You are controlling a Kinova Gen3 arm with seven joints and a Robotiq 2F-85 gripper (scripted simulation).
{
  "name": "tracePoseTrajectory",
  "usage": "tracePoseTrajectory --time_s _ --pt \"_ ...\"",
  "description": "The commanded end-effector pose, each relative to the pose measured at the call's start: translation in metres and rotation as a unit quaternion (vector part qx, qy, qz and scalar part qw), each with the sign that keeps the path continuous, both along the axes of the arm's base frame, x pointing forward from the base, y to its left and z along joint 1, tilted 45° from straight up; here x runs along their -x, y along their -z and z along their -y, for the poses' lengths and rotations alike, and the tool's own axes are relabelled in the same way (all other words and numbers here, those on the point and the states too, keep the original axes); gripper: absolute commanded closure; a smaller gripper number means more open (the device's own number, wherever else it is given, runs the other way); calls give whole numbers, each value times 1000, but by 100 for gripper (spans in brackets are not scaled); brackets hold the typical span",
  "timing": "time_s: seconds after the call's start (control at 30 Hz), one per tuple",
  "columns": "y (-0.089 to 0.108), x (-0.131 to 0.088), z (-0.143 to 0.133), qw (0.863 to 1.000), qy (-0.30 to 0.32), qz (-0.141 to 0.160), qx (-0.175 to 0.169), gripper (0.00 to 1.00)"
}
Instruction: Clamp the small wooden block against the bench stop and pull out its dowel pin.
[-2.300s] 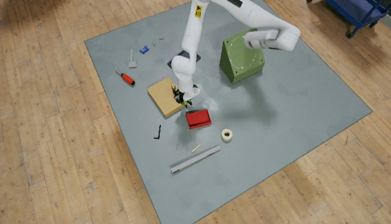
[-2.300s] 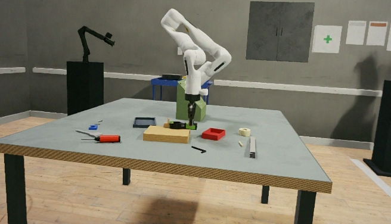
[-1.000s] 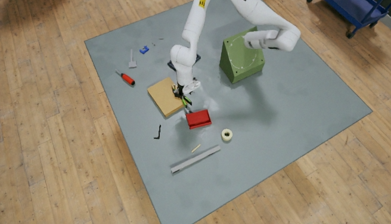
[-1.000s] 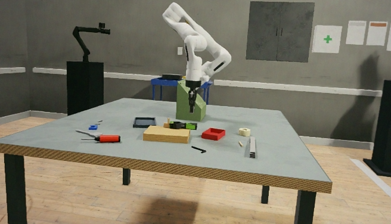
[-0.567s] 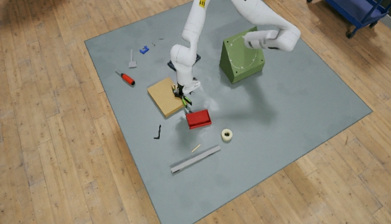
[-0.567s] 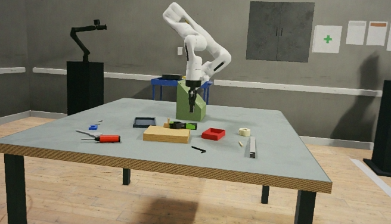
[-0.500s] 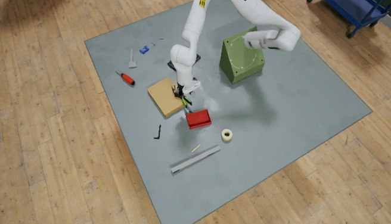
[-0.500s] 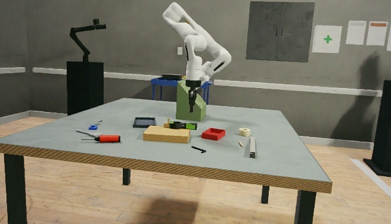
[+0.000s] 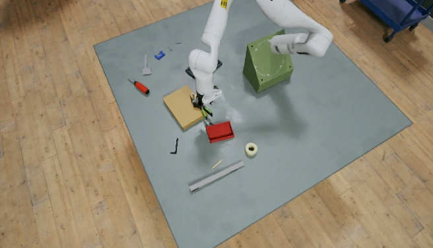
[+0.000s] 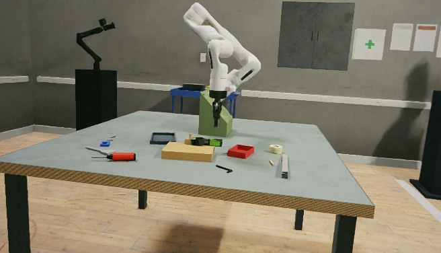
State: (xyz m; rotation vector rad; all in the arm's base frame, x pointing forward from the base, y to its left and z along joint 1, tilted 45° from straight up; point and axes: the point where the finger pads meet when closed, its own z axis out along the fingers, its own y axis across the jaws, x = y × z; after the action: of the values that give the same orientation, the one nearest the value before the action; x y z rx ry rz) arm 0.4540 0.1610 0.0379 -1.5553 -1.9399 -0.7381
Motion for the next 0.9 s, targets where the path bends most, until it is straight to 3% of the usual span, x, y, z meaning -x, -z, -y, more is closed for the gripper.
tracePoseTrajectory --time_s 0.0,0.87 --pt "0 -1 1 1000 1 1 0 46" --pt "1 -1 2 1000 14 -15 2 46"
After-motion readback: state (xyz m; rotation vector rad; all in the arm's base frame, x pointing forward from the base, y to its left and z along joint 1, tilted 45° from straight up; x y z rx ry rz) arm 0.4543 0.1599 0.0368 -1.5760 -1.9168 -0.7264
